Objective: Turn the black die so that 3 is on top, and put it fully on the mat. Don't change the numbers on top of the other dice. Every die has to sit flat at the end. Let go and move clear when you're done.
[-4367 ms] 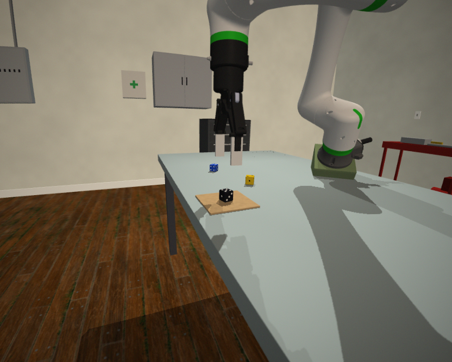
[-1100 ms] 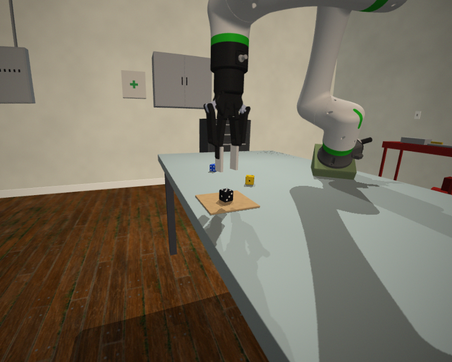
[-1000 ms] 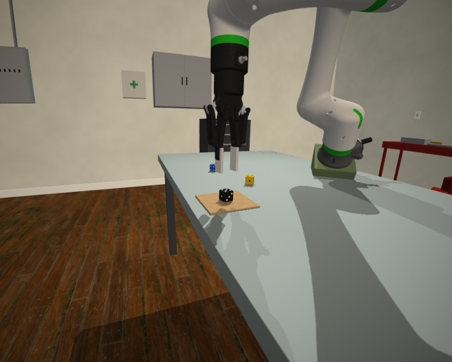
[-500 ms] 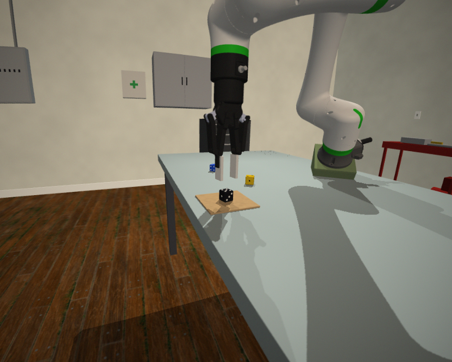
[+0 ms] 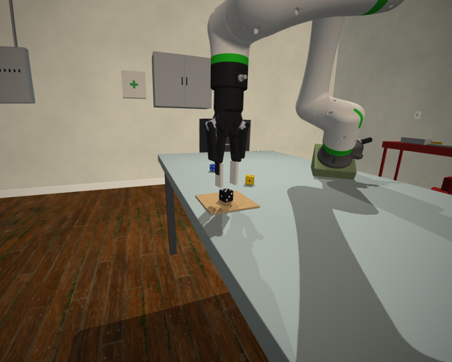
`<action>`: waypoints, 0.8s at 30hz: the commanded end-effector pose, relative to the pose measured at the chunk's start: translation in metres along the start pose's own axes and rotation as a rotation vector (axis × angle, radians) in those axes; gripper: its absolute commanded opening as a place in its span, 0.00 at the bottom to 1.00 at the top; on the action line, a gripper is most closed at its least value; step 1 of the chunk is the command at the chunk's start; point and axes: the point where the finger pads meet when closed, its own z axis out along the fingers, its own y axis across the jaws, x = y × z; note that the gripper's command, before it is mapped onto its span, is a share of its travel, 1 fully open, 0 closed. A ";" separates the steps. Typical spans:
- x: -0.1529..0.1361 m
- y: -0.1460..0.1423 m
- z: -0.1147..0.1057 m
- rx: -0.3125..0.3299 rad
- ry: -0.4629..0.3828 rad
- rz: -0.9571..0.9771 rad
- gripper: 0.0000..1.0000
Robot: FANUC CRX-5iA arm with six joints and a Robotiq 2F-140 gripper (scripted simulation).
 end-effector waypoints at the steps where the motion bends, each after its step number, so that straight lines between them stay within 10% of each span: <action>1: 0.000 0.000 0.002 0.000 0.000 0.000 0.35; 24: 0.000 0.000 0.006 0.000 0.000 0.000 0.35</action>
